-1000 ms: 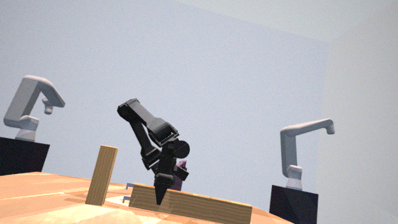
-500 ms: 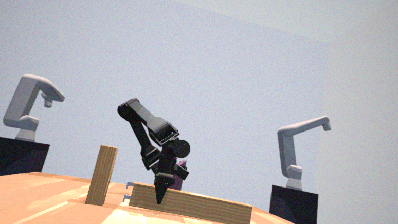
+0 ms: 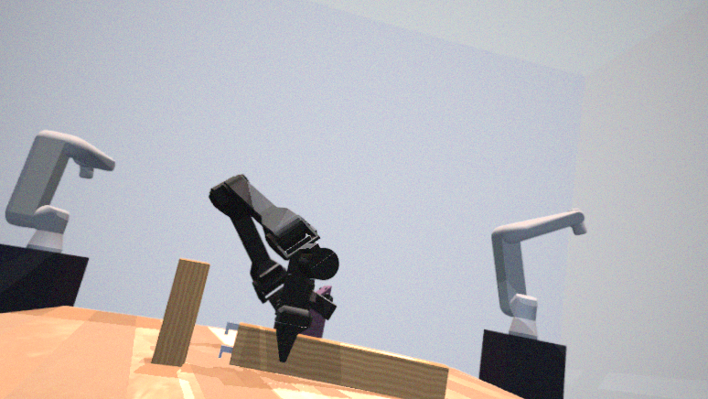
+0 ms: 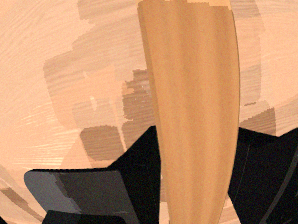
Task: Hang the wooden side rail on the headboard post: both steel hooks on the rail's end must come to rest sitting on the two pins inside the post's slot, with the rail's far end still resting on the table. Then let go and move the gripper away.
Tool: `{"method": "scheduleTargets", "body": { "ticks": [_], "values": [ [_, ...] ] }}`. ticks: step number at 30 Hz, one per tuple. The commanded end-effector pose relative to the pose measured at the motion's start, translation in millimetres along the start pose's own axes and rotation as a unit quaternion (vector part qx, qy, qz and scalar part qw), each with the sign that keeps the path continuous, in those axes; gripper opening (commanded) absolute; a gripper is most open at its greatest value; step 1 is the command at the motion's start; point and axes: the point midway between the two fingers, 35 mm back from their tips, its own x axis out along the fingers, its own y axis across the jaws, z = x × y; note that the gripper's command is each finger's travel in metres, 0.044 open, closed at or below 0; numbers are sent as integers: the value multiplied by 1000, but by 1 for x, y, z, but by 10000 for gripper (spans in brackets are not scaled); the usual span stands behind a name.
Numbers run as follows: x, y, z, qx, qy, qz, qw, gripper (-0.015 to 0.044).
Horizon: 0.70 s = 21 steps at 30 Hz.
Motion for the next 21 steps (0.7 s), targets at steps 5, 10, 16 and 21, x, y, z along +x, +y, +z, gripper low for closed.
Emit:
{"method": "scheduleTargets", "body": {
  "ticks": [5,10,16,21],
  "values": [
    [-9,-4,0,3,-5,-10,1000,0],
    [-10,-4,0,3,-6,-10,1000,0],
    [-11,-4,0,3,-6,-10,1000,0],
    [-12,-4,0,3,-6,-10,1000,0]
  ]
}}
